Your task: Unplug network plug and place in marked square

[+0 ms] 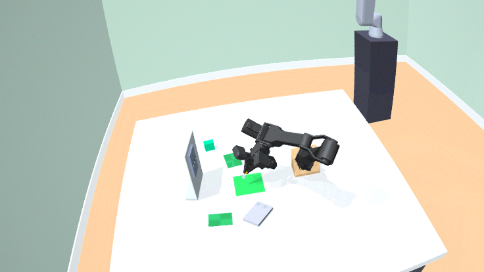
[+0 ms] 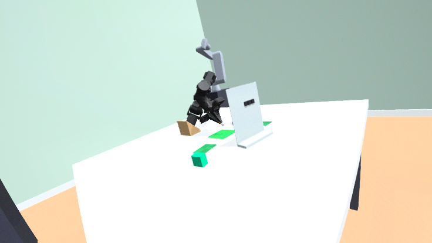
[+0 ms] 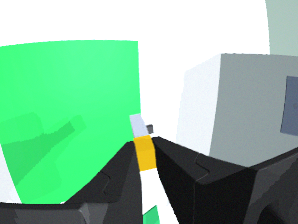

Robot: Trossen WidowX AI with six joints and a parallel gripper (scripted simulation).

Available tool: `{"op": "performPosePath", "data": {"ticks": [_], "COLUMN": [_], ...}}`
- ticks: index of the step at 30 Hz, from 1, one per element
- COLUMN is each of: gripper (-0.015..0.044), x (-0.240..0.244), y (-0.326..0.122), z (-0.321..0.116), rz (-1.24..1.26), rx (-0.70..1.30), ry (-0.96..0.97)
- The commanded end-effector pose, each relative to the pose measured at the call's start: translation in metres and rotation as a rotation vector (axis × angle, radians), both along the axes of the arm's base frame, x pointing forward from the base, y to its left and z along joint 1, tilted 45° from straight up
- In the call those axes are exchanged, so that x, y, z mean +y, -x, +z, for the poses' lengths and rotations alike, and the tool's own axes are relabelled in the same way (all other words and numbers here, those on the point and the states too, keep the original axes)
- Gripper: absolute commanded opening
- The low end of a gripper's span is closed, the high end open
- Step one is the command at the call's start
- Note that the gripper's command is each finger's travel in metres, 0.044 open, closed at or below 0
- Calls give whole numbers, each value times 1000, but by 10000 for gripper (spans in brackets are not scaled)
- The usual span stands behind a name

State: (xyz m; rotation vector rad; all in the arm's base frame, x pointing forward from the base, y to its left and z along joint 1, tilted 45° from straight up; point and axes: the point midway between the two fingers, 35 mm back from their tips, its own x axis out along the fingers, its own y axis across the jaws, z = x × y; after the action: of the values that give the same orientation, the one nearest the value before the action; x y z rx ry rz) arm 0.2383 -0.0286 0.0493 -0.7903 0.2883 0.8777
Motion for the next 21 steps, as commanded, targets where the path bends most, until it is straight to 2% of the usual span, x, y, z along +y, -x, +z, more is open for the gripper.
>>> {"op": "performPosePath", "data": {"ticks": [1, 21], "gripper": [0, 0], "x": [4, 19], "y": [2, 1], "z": [-6, -20], "rz": [-2, -3], "rx": [15, 13], "ry": [-6, -8]}}
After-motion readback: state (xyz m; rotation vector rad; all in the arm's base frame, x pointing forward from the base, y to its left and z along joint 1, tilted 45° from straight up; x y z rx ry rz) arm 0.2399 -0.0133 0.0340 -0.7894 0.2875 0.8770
